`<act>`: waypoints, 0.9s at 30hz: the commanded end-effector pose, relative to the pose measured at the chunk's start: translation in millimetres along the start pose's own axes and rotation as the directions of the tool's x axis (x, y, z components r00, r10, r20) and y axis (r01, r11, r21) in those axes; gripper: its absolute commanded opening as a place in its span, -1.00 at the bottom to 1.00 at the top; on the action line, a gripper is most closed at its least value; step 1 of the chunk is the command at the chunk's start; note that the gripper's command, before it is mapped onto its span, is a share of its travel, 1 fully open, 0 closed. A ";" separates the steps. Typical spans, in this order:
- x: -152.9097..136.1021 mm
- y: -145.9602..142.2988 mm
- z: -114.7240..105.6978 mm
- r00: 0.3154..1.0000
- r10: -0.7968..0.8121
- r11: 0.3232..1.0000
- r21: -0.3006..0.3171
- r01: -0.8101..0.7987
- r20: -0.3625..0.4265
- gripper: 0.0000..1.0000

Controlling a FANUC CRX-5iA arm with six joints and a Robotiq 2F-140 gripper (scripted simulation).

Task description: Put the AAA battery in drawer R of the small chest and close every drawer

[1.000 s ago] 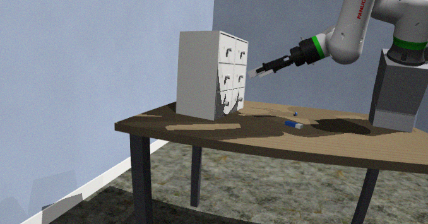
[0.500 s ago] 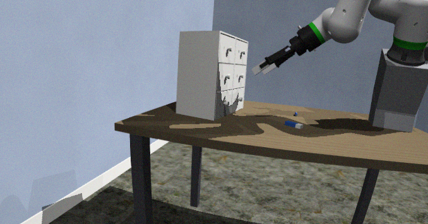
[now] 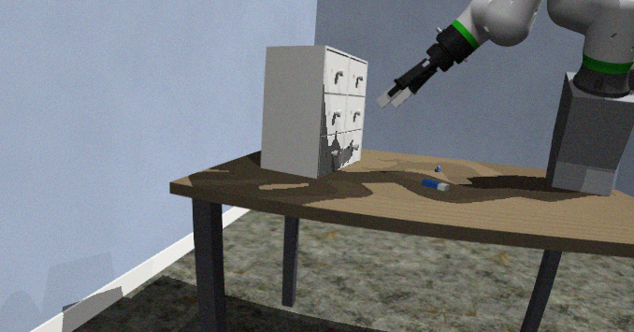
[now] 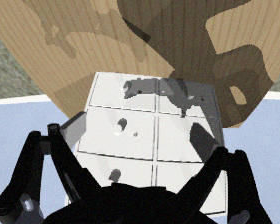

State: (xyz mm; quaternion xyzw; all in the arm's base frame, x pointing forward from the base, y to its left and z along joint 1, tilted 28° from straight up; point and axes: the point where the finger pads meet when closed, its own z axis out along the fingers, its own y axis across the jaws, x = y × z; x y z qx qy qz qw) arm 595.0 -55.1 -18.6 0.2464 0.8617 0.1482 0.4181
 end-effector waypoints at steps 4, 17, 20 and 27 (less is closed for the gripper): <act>-0.9 -0.1 -5.2 0.999 0.001 1.000 -0.003 -0.001 -0.048 1.00; -1.2 -0.1 -16.7 0.989 0.001 1.000 -0.003 -0.001 -0.145 1.00; -1.1 0.0 -21.7 0.982 0.000 1.000 -0.003 -0.001 -0.188 1.00; -0.9 0.0 -42.5 0.933 0.000 1.000 -0.003 -0.001 -0.360 1.00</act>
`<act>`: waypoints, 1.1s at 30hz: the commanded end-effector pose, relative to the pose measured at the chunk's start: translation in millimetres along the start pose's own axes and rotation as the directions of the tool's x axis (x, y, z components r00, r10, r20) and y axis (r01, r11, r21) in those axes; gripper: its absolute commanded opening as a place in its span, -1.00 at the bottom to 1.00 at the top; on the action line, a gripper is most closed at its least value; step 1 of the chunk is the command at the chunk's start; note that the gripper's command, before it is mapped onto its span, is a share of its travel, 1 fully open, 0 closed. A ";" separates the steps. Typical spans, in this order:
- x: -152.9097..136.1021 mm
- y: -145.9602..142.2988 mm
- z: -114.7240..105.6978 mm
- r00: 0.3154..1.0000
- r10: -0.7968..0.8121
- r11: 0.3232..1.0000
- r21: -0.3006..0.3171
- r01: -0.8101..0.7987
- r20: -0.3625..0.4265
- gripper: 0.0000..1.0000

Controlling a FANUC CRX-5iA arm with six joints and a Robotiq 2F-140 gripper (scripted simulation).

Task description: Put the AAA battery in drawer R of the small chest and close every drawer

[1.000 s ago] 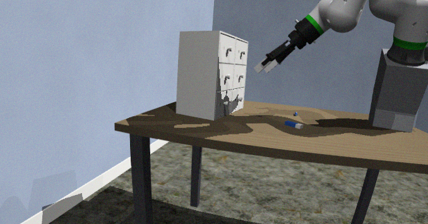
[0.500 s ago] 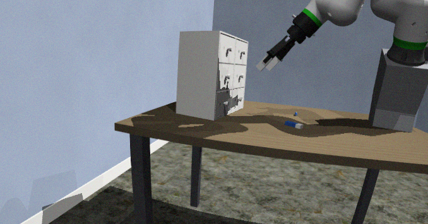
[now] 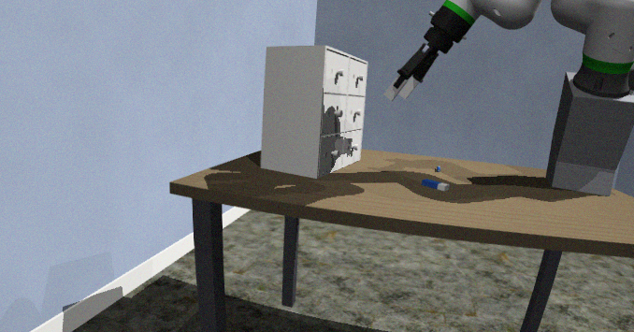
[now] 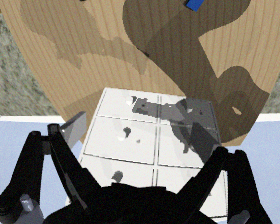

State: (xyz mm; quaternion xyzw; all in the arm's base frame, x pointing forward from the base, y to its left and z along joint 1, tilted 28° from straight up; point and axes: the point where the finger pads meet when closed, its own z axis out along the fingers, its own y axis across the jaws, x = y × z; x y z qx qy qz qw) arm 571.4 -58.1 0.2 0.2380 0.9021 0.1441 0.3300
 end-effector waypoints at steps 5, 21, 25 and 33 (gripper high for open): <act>4.4 -0.4 -20.6 0.967 -0.008 0.998 -0.059 -0.007 -0.253 1.00; 10.5 -2.0 -50.5 0.949 -0.013 1.000 0.012 0.018 -0.316 1.00; 11.1 -2.3 -53.9 0.944 -0.012 0.999 0.024 0.021 -0.329 1.00; 12.1 -2.5 -58.7 0.926 -0.010 0.999 0.032 0.024 -0.378 1.00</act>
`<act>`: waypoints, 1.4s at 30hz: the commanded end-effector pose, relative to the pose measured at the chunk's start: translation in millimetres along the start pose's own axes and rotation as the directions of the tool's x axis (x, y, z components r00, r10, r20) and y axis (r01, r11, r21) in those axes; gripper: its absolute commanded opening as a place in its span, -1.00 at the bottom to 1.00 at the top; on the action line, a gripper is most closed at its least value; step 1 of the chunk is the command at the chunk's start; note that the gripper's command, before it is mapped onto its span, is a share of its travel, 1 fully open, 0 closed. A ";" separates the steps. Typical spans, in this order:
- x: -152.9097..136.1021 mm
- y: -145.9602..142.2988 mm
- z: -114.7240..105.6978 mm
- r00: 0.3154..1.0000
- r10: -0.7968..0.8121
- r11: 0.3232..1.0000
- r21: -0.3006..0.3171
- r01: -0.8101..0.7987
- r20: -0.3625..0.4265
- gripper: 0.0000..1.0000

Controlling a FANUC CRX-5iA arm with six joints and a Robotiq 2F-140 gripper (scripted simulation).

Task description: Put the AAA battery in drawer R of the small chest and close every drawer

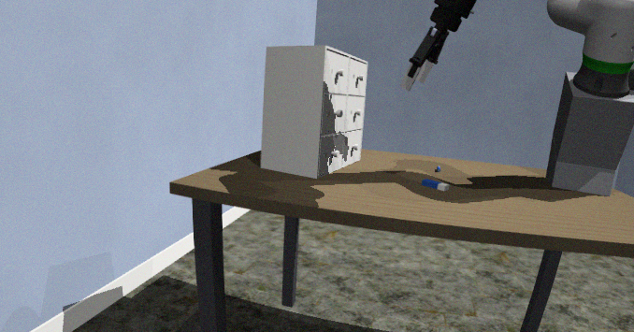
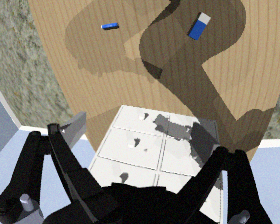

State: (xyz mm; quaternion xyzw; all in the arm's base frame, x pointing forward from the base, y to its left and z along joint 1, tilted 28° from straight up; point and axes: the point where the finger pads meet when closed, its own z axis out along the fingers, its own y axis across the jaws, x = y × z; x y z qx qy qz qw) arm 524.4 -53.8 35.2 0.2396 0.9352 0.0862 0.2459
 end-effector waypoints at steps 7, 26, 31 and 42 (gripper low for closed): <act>-2.5 -5.7 -2.3 0.947 -0.048 0.989 -0.146 0.001 -0.317 1.00; -2.5 -5.7 -2.4 0.901 -0.081 0.977 -0.214 -0.014 -0.425 1.00; -2.5 -5.7 -2.4 0.901 -0.081 0.977 -0.214 -0.014 -0.425 1.00; 4.2 -10.7 -4.5 0.901 -0.081 0.977 -0.214 -0.014 -0.425 1.00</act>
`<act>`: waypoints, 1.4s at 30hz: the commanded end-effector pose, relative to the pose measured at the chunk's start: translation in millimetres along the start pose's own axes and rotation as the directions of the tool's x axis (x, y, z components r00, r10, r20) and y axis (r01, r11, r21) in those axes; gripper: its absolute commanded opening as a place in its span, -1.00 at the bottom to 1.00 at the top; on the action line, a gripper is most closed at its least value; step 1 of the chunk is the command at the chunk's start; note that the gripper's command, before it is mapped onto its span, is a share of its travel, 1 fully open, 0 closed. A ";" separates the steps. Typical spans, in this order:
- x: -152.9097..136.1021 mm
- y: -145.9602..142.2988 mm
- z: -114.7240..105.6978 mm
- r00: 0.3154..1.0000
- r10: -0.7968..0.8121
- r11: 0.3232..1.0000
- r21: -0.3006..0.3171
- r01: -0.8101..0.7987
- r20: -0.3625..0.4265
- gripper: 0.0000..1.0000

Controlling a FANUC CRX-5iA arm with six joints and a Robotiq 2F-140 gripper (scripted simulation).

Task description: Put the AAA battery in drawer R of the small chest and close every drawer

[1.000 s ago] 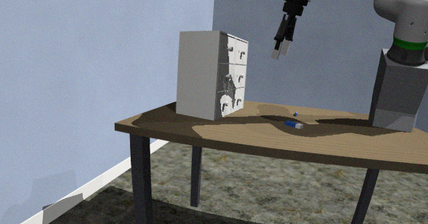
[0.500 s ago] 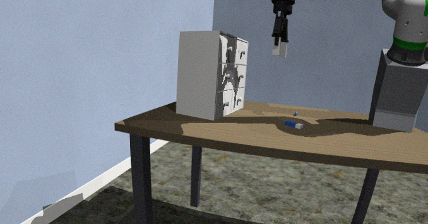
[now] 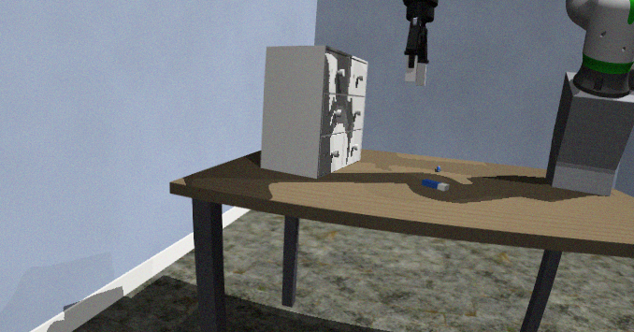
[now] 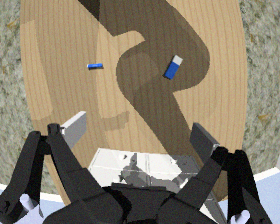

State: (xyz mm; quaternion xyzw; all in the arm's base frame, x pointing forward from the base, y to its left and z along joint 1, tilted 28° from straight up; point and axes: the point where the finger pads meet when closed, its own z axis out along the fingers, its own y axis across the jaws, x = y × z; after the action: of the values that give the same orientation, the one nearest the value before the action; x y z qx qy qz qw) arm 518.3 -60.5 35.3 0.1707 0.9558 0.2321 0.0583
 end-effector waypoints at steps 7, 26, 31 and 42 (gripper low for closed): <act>26.7 -16.6 -0.1 1.000 0.000 1.000 0.000 0.000 0.000 1.00; 59.2 -36.6 -0.1 1.000 0.000 1.000 0.000 0.000 0.001 1.00; 58.2 -36.5 0.9 1.000 0.000 1.000 0.000 0.000 0.012 1.00; 44.5 -36.5 14.4 0.984 0.000 1.000 0.000 0.000 0.176 1.00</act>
State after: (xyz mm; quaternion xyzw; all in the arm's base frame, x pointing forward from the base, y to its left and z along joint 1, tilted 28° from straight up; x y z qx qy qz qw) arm 460.9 -69.6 9.9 0.1819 0.9519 0.2238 0.1040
